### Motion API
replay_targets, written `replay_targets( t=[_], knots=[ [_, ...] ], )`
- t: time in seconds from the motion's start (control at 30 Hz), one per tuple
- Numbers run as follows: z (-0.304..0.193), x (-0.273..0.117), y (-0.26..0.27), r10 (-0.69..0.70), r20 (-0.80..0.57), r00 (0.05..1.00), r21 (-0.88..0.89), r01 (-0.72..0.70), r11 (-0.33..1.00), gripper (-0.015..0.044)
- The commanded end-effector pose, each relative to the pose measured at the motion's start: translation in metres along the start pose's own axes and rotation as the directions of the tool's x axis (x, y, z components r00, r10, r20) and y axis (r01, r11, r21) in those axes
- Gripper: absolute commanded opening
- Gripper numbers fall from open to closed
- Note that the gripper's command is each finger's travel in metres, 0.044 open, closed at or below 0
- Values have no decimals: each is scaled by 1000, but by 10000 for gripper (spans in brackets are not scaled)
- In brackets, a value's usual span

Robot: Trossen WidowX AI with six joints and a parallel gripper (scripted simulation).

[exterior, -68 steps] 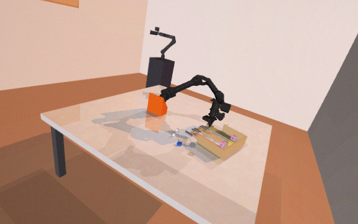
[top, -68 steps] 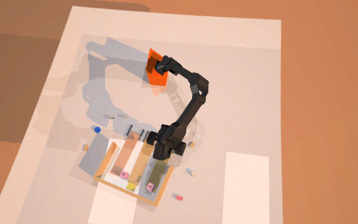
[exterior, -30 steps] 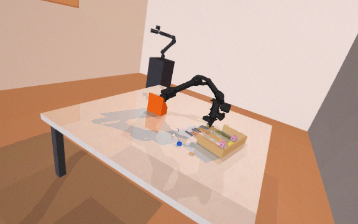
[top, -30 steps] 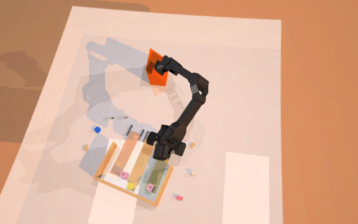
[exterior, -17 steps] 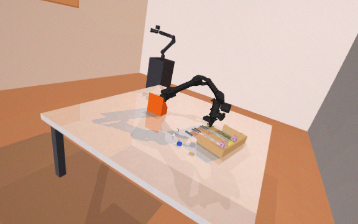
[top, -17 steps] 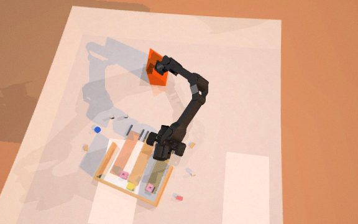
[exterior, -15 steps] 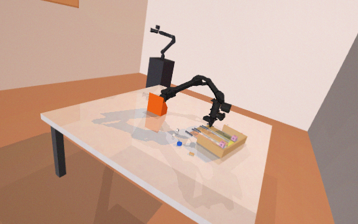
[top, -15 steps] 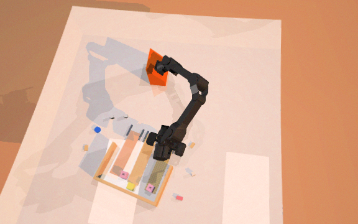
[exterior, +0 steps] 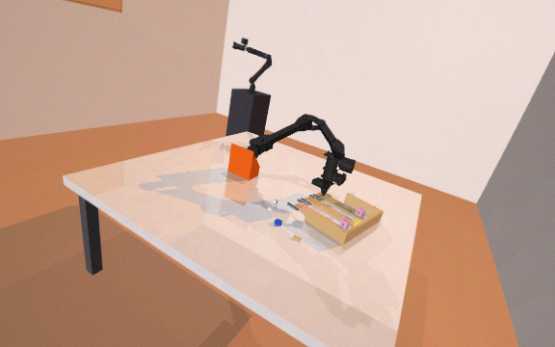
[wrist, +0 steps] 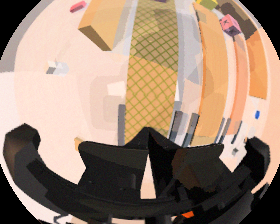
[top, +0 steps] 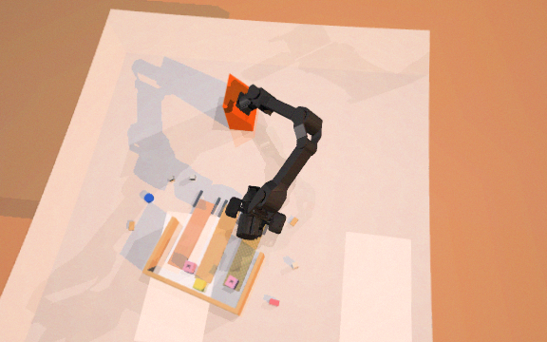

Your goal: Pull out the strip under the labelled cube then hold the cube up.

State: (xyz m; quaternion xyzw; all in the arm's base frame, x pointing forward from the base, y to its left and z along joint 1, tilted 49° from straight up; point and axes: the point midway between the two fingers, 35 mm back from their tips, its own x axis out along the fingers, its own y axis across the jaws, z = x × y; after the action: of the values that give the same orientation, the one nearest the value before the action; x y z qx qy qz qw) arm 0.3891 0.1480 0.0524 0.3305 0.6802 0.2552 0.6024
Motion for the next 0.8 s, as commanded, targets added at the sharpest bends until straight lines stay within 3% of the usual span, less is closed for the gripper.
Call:
replay_targets(
  t=[0.0, 0.77],
  knots=[
    [-11, 6, 1, -3, -19, 1000, 3, 3, 1000, 0],
    [-46, 6, 2, -3, -20, 1000, 4, 3, 1000, 0]
  ],
)
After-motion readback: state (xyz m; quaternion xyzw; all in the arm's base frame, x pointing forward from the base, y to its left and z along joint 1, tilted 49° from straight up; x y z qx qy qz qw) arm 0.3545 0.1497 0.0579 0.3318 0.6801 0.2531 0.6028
